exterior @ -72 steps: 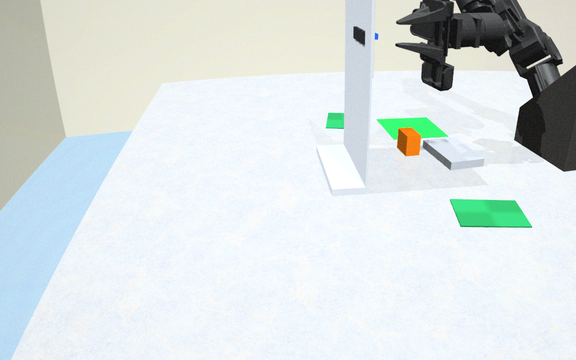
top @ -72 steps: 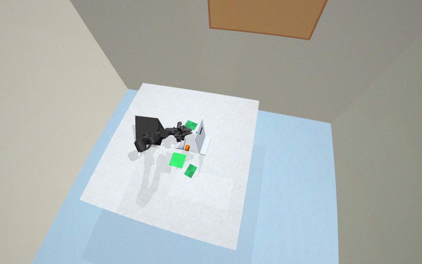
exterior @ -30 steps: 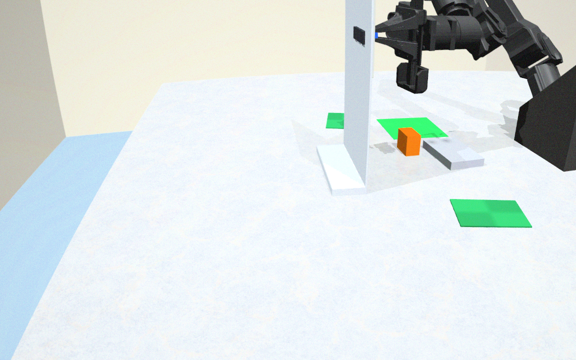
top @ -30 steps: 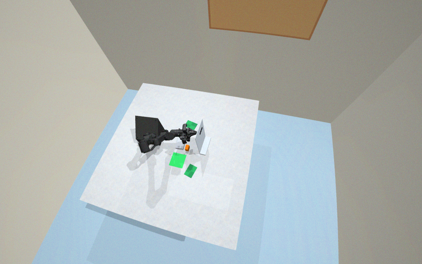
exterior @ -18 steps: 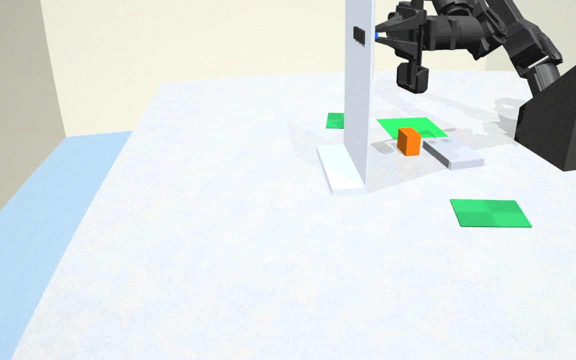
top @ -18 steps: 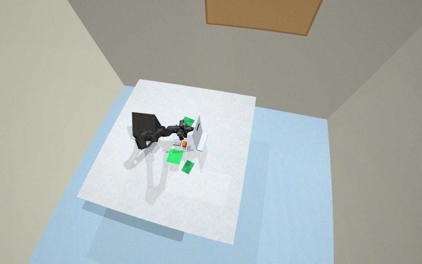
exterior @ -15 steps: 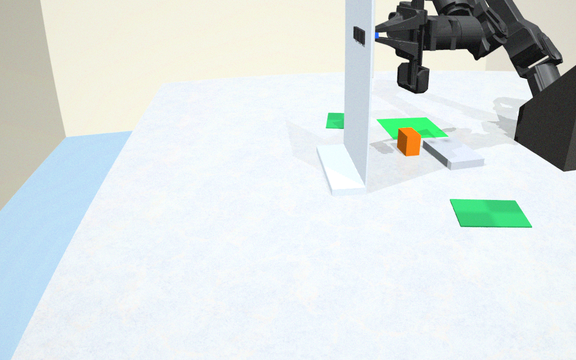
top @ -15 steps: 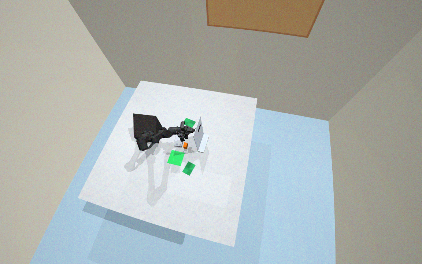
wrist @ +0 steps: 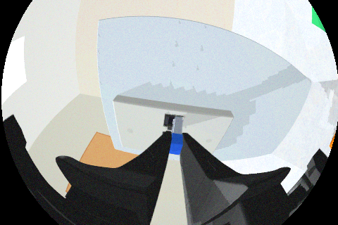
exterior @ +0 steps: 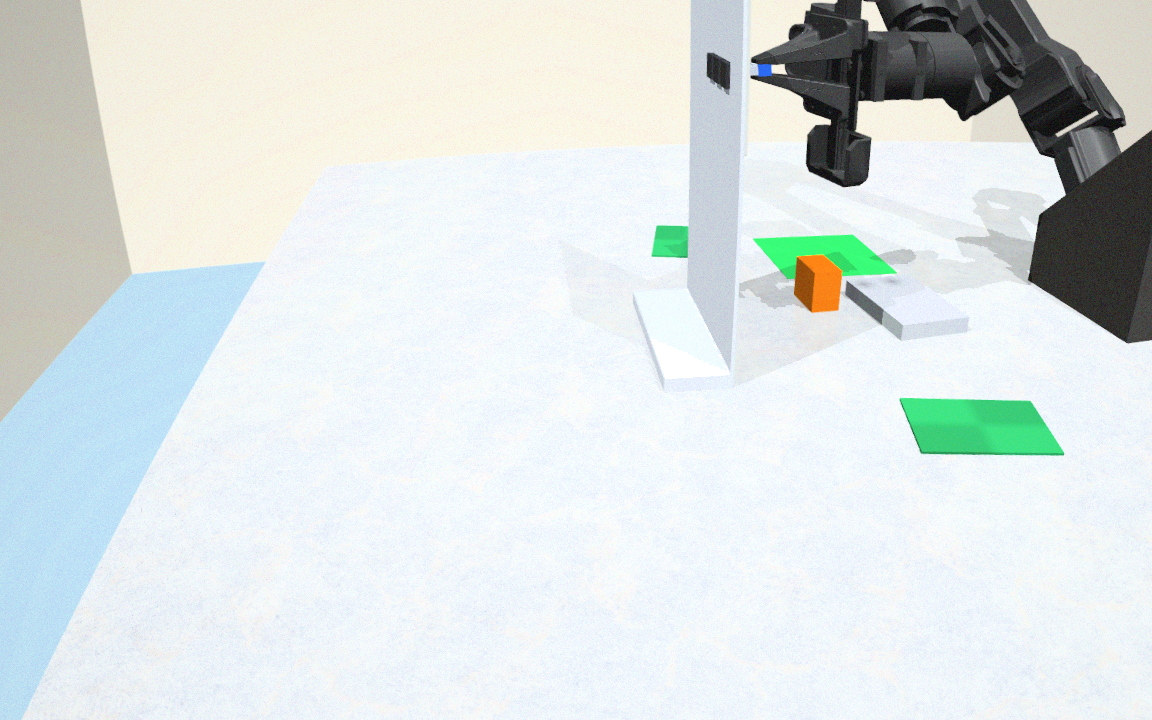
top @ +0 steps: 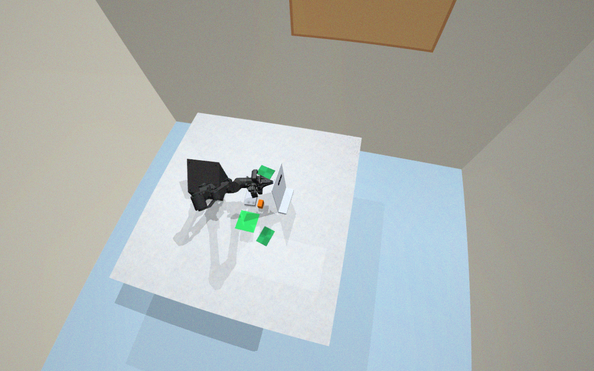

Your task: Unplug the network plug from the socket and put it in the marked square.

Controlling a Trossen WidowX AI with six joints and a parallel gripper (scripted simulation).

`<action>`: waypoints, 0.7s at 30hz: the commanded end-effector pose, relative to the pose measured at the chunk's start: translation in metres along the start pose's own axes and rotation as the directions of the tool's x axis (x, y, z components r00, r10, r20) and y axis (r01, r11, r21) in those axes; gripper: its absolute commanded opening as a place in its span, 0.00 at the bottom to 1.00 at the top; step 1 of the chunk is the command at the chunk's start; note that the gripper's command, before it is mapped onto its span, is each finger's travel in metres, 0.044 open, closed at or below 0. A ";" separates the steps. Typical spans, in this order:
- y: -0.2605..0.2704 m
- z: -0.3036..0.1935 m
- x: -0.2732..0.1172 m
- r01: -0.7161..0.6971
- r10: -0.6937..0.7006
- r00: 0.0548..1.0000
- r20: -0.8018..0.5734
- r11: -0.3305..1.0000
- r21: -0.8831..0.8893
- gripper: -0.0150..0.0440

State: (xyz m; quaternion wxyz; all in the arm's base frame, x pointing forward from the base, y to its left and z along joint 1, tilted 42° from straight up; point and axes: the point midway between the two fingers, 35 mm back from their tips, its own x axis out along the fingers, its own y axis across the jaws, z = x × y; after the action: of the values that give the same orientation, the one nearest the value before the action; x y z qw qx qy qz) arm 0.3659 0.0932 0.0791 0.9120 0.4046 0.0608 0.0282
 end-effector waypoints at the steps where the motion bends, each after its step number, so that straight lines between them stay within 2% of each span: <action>1: -0.001 -0.001 -0.004 0.003 -0.003 1.000 0.000 1.000 0.005 0.25; 21: 0.000 -0.005 -0.016 0.014 -0.014 1.000 -0.008 1.000 0.005 0.25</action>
State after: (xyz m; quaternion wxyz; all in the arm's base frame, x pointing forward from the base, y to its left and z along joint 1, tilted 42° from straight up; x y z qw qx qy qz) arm 0.3519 0.0955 0.0770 0.9119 0.4042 0.0669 0.0253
